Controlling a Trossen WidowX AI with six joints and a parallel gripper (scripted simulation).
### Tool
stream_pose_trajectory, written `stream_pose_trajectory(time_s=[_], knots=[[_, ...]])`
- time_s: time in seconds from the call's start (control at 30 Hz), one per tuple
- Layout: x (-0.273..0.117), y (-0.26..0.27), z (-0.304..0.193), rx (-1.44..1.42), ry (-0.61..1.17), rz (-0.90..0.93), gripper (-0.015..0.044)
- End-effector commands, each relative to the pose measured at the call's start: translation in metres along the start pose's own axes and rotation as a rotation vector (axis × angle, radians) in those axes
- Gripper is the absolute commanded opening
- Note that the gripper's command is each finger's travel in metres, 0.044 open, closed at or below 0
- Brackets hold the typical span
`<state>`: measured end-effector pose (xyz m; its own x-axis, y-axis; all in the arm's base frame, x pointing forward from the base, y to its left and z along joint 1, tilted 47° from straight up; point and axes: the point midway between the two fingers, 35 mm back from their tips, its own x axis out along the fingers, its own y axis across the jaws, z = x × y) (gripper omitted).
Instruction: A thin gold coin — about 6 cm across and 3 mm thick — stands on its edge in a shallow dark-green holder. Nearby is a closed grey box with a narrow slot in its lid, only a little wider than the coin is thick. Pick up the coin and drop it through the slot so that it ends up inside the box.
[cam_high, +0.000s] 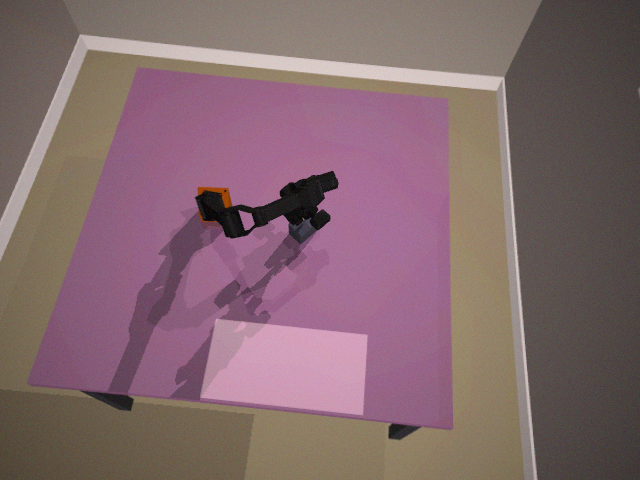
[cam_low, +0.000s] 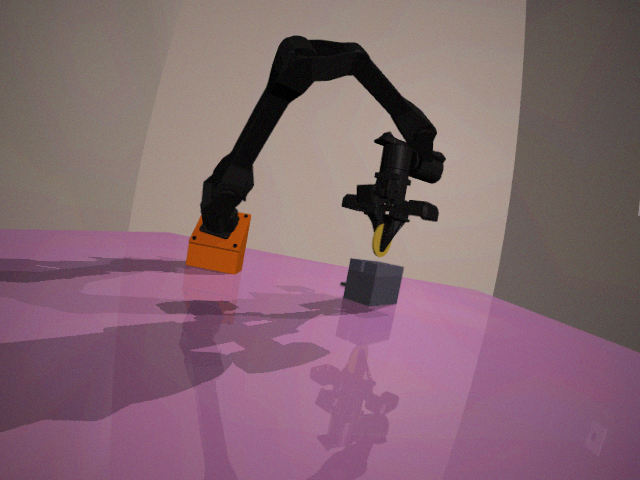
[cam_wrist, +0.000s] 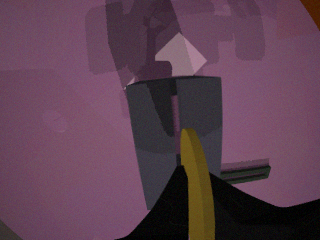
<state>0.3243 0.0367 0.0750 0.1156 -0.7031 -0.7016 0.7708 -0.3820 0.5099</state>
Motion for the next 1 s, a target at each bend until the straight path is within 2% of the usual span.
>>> stream_pose_trajectory(time_s=[0.0, 0.63, 0.83, 0.97], knots=[[0.0027, -0.0003, 0.0008, -0.008, -0.005, 0.004, 0.0000], [0.0105, -0.0004, 0.0007, -0.009, -0.005, 0.004, 0.0000], [0.0082, 0.0003, -0.0002, 0.001, 0.001, 0.001, 0.0157], [0.0082, 0.0003, -0.0002, 0.001, 0.001, 0.001, 0.0161]])
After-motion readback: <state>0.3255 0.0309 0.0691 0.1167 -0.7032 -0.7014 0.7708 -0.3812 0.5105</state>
